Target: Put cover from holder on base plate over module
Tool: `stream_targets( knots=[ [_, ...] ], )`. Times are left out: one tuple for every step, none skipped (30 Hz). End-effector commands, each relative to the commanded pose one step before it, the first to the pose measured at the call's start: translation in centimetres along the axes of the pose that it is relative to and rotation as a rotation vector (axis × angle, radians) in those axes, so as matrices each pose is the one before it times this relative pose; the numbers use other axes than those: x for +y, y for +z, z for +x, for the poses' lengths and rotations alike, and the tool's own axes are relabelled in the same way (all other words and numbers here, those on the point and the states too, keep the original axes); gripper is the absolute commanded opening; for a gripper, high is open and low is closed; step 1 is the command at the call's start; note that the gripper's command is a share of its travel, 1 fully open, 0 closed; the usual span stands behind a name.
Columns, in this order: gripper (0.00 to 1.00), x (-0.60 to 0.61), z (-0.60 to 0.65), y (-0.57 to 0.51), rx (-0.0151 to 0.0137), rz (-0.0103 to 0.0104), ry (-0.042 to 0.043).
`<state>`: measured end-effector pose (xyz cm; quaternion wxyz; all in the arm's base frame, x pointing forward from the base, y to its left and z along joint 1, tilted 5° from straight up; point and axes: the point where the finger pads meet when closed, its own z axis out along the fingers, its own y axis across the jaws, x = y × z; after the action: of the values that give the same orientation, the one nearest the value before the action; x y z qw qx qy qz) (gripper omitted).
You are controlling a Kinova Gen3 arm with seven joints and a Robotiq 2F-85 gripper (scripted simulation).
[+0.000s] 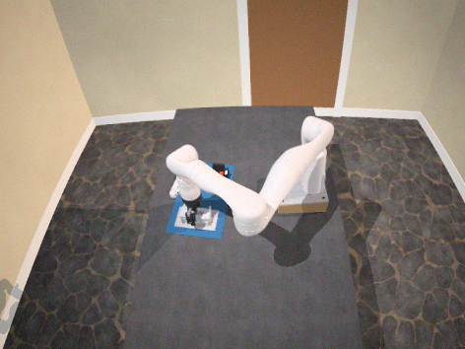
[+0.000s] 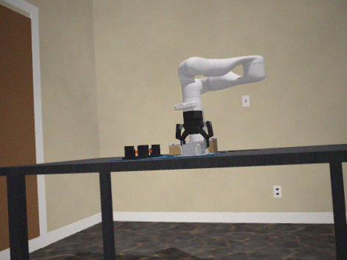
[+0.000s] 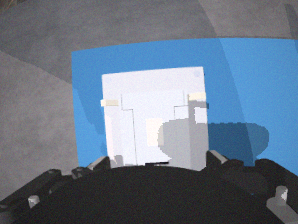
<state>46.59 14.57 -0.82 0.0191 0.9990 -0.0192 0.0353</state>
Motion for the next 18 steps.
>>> stream_targets(
  knots=[
    [1.0,-0.027,0.045,-0.08,0.00148,0.00089,0.00001],
    [1.0,0.0,0.0,0.0,0.0,0.0,0.0],
    [1.0,0.0,0.0,0.0,0.0,0.0,0.0],
    [1.0,0.0,0.0,0.0,0.0,0.0,0.0],
    [1.0,0.0,0.0,0.0,0.0,0.0,0.0],
    [1.0,0.0,0.0,0.0,0.0,0.0,0.0],
    [1.0,0.0,0.0,0.0,0.0,0.0,0.0],
    [1.0,0.0,0.0,0.0,0.0,0.0,0.0],
    [1.0,0.0,0.0,0.0,0.0,0.0,0.0],
    [1.0,0.0,0.0,0.0,0.0,0.0,0.0],
    [1.0,0.001,0.0,-0.6,0.00007,0.00021,-0.00053],
    [1.0,0.001,0.0,-0.6,0.00007,0.00021,-0.00053],
    [1.0,0.001,0.0,-0.6,0.00007,0.00021,-0.00053],
    [1.0,0.001,0.0,-0.6,0.00007,0.00021,-0.00053],
    [1.0,0.001,0.0,-0.6,0.00007,0.00021,-0.00053],
    [1.0,0.001,0.0,-0.6,0.00007,0.00021,-0.00053],
    [1.0,0.001,0.0,-0.6,0.00007,0.00021,-0.00053],
    [1.0,0.0,0.0,-0.6,0.00007,0.00021,-0.00053]
  ],
)
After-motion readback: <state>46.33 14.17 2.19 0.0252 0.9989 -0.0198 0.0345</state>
